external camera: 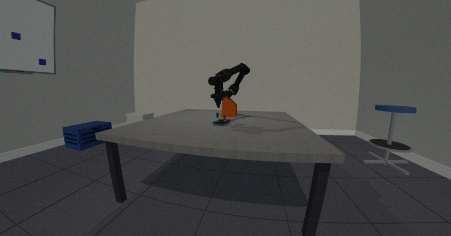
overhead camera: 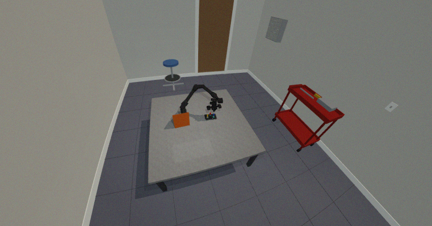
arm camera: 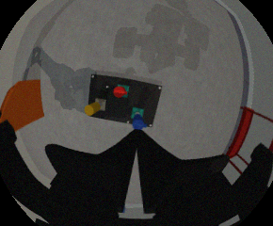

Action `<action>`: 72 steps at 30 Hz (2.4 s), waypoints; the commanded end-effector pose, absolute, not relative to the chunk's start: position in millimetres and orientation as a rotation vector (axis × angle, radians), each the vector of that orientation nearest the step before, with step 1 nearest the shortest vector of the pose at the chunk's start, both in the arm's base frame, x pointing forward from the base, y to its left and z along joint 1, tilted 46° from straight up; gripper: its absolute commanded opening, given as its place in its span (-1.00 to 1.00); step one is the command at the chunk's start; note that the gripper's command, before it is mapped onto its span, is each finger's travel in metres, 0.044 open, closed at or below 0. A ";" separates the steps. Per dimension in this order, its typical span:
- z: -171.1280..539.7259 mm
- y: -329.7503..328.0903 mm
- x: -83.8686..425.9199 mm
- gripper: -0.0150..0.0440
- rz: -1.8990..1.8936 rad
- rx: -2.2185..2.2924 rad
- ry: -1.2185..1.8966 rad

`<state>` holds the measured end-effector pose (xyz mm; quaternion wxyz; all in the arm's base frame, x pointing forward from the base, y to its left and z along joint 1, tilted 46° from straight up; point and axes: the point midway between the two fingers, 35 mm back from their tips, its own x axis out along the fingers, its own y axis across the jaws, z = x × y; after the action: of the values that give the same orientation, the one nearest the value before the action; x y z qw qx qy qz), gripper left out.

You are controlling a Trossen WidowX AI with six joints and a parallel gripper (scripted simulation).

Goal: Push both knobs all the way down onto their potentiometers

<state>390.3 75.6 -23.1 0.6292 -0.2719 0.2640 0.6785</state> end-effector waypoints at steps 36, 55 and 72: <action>-41.6 84.6 392.5 -0.49 1.778 -1.109 0.066; -51.2 94.6 391.2 -0.49 1.778 -1.108 0.065; -54.4 97.8 390.8 -0.49 1.778 -1.108 0.065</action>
<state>390.8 96.6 -54.0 0.4964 -0.4606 0.0272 0.7353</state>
